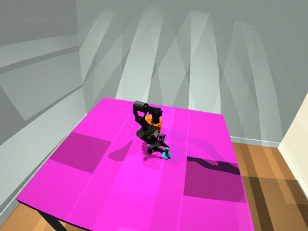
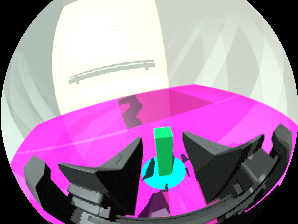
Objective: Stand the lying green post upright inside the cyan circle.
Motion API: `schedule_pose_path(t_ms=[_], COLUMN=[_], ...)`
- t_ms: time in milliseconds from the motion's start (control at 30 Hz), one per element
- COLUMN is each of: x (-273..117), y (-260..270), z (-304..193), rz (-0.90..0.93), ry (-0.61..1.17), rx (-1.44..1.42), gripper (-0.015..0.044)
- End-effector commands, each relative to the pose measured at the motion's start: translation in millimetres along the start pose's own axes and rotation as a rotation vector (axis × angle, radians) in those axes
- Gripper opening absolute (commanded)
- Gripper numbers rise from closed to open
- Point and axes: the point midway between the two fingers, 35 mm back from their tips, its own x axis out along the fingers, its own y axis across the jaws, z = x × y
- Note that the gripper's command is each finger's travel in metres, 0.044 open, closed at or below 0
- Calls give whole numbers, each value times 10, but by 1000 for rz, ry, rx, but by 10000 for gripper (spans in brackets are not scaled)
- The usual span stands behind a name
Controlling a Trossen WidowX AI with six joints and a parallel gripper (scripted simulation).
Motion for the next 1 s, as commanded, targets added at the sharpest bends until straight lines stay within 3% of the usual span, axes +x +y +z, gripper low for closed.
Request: schedule_pose_path(t_ms=[0,167,967], x=[3,3,-65], y=[-1,-1,-58], z=[-3,-3,724], rz=[3,3,-2], ry=[-3,-3,-7], rx=[-9,-9,4], gripper=[285,400,400])
